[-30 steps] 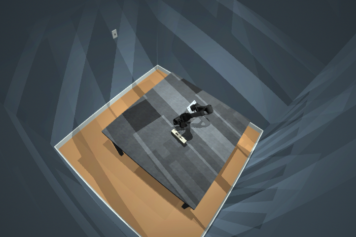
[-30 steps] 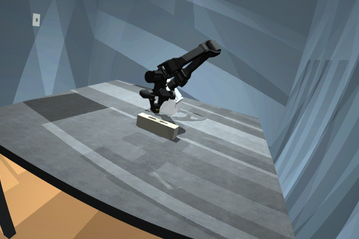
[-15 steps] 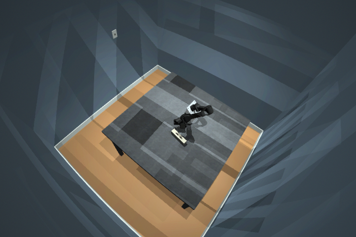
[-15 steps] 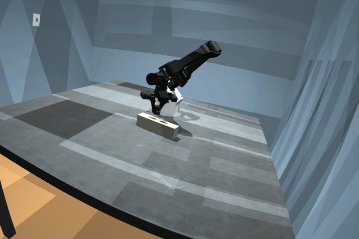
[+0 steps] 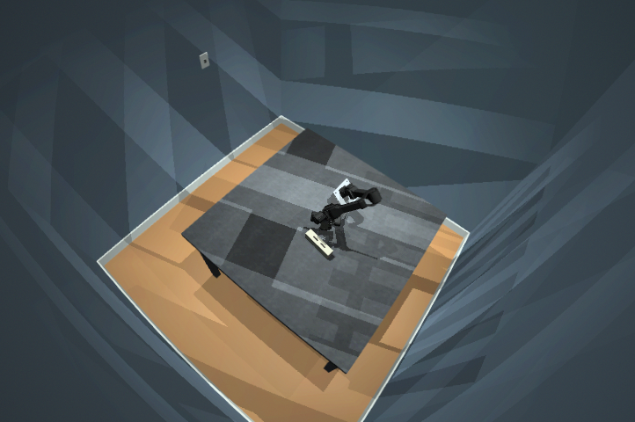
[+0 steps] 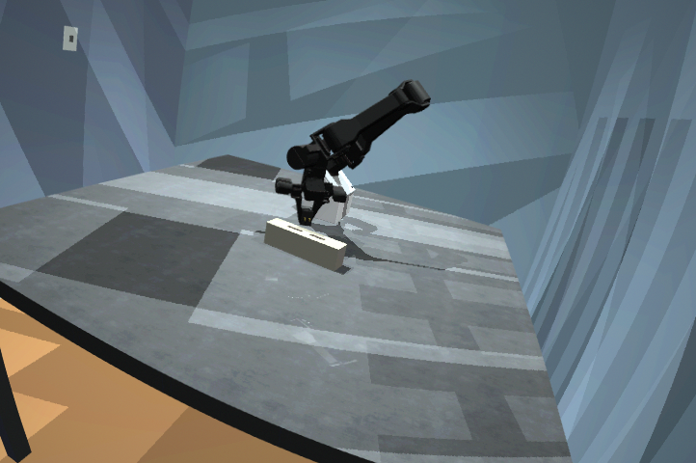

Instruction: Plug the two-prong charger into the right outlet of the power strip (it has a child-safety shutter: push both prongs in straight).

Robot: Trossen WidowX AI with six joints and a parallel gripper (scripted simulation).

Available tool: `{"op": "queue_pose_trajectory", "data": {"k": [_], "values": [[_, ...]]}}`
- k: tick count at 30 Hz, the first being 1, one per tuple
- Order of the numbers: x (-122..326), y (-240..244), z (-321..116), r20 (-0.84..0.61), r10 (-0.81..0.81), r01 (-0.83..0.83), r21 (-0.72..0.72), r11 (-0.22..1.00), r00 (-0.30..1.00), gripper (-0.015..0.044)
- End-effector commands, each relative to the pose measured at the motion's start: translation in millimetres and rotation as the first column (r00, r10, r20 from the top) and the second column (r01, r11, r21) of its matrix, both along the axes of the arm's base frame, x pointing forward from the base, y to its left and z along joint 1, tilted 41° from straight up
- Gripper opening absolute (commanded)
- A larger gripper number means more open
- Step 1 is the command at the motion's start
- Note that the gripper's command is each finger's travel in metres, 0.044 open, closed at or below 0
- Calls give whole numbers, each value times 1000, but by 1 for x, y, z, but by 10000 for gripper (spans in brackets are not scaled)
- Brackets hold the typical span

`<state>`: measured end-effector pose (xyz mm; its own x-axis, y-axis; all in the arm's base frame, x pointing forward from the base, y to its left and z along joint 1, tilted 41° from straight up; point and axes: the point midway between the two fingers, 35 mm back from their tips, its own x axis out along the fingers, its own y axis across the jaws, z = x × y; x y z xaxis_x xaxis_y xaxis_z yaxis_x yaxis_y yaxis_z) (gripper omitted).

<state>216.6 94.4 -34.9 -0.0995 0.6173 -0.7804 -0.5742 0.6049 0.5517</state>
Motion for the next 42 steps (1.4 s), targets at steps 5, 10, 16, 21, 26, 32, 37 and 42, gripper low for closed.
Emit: {"op": "queue_pose_trajectory", "data": {"k": [5, 10, 16, 21, 26, 32, 37, 42], "values": [[-1, 7, 1, -65, -76, 76, -4, 997, 995, 0], [-1, 11, 1, -103, -119, 119, -10, 993, 988, 0], [-2, 15, 2, -147, -170, 169, -19, 985, 974, 0], [-2, 19, 2, -184, -212, 210, -29, 977, 960, 0], [-3, 23, 3, -221, -253, 250, -41, 967, 942, 0], [-4, 28, 3, -264, -301, 297, -57, 953, 916, 0], [-5, 32, 4, -299, -339, 334, -72, 940, 892, 0], [-6, 35, 4, -333, -377, 369, -89, 925, 864, 0]]}}
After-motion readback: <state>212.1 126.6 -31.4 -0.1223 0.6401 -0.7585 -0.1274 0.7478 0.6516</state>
